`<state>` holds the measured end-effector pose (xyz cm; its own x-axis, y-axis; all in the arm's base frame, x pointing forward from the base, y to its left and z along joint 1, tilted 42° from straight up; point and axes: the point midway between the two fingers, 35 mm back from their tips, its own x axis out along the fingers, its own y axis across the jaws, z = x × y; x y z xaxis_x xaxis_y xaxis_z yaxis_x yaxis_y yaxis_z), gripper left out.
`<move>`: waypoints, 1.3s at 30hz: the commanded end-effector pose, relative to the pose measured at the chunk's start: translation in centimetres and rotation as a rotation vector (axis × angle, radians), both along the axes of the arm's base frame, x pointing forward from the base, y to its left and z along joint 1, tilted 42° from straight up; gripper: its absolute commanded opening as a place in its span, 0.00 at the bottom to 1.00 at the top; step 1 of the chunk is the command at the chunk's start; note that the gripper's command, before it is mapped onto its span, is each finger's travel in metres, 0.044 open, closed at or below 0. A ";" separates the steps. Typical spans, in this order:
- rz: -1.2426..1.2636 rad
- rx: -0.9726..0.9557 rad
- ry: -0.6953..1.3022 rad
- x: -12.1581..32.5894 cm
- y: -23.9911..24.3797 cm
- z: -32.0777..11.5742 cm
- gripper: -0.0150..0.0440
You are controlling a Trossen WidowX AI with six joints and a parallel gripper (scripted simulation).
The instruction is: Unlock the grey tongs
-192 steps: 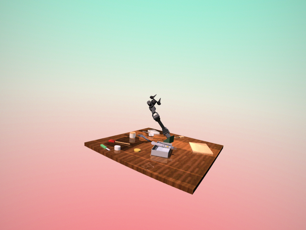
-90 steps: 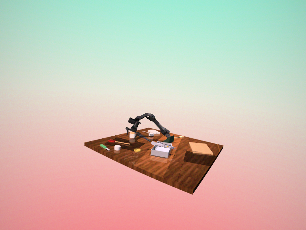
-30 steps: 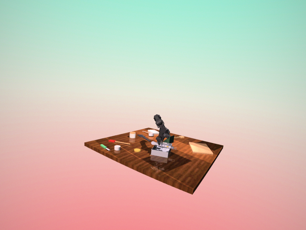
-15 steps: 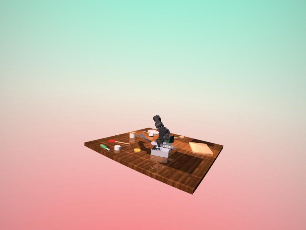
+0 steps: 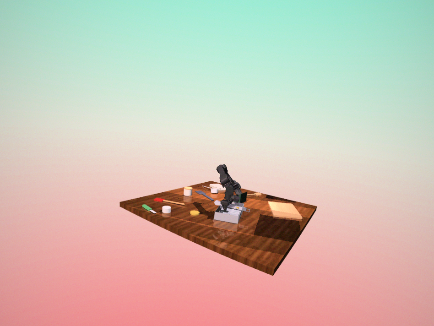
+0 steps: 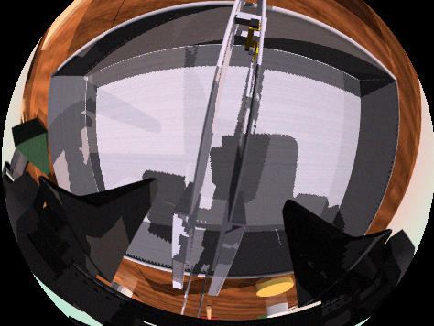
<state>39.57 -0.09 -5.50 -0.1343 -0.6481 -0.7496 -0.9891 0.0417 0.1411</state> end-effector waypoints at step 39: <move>0.000 0.001 0.002 0.4 1.1 1.2 0.00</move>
